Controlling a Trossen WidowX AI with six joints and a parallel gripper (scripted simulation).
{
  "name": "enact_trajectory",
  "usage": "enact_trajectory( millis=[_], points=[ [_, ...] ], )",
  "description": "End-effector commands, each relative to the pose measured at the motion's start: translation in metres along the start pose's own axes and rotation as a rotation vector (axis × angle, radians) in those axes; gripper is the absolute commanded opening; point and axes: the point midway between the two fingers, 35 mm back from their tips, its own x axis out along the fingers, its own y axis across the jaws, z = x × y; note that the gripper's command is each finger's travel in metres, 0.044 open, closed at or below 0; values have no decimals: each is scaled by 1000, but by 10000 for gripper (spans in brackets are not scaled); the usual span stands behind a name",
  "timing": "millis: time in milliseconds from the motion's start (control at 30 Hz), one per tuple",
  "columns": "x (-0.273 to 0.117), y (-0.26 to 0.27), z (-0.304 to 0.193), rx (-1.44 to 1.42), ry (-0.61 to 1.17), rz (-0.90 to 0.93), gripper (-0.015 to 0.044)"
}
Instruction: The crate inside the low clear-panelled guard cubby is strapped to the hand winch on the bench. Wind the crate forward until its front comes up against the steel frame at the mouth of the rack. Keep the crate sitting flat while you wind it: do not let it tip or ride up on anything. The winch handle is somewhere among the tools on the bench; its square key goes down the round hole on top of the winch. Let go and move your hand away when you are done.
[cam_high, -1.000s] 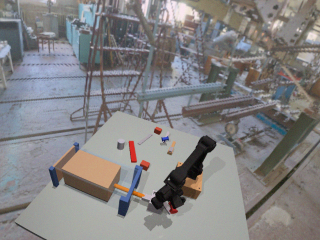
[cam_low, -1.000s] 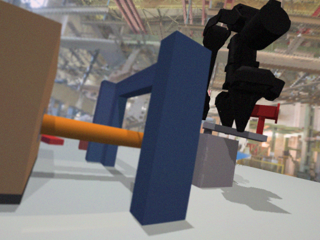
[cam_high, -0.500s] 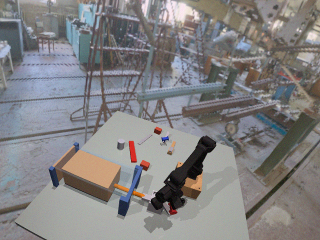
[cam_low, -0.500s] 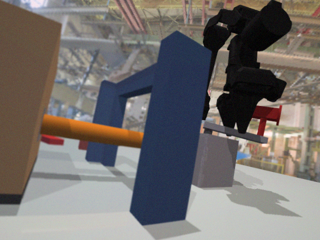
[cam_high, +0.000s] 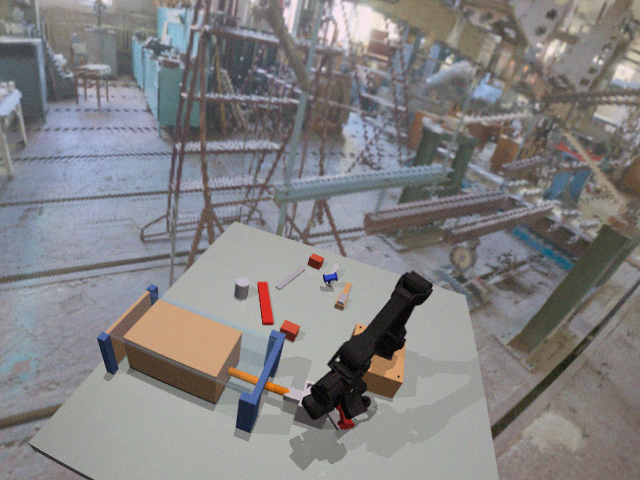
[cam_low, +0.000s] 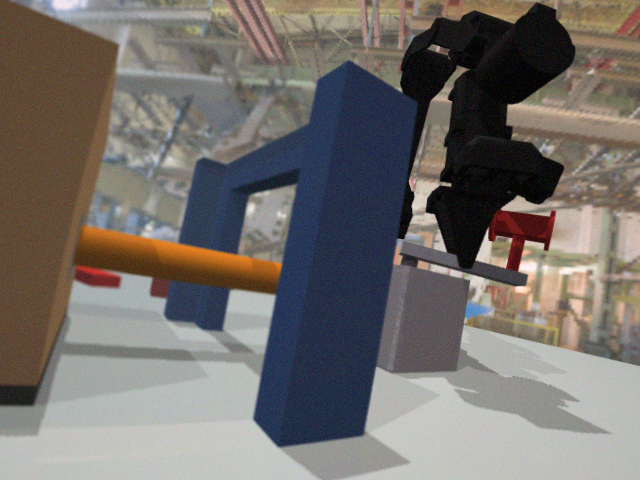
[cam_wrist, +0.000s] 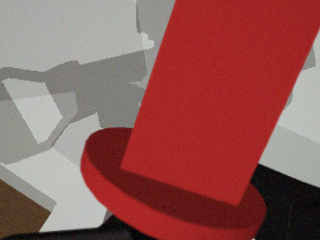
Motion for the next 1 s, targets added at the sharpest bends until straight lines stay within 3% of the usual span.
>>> enact_trajectory(
  millis=[0,200,267,967],
  points=[
    [0,-2,0,-2,3,-6,92],
    [0,-2,0,-2,3,-6,52],
    [0,-2,0,-2,3,-6,0],
    [-6,0,-6,4,-99,17,0]
  ],
)
